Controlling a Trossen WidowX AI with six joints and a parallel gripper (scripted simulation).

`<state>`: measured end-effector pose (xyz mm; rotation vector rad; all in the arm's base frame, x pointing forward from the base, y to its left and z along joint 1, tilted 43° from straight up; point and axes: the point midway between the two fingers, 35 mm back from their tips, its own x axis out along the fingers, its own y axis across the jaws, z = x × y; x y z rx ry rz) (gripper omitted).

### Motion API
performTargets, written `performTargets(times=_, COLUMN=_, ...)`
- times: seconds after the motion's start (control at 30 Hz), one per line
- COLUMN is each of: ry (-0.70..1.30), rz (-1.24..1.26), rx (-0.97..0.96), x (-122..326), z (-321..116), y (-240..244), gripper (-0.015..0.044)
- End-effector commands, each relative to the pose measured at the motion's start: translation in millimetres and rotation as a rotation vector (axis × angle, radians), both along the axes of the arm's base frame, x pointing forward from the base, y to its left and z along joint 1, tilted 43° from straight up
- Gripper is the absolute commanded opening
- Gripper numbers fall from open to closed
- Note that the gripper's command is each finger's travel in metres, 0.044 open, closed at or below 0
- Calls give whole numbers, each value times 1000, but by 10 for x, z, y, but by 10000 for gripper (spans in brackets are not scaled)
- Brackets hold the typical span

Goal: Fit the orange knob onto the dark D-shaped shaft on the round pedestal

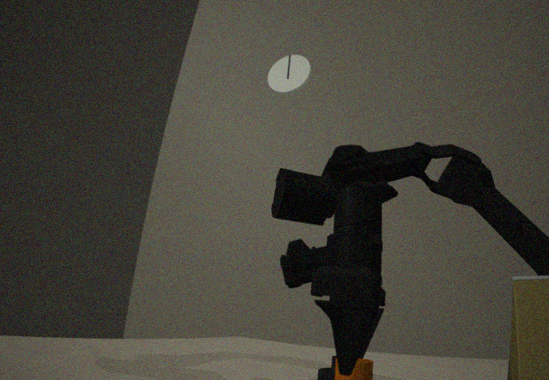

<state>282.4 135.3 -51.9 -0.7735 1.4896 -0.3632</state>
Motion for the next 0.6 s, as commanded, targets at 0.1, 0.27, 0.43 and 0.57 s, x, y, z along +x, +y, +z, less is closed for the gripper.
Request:
performTargets(times=0.1, ry=8, rz=-1, rx=-10, x=-1, z=-113, y=-110, gripper=440)
performTargets(times=0.27, ry=7, rz=-1, rx=-11, x=4, z=-171, y=-164, gripper=440)
performTargets(times=0.43, ry=6, rz=-2, rx=-11, x=7, z=-228, y=-219, gripper=440)
performTargets(times=0.57, ry=5, rz=-2, rx=-12, x=8, z=-273, y=-264, gripper=440)
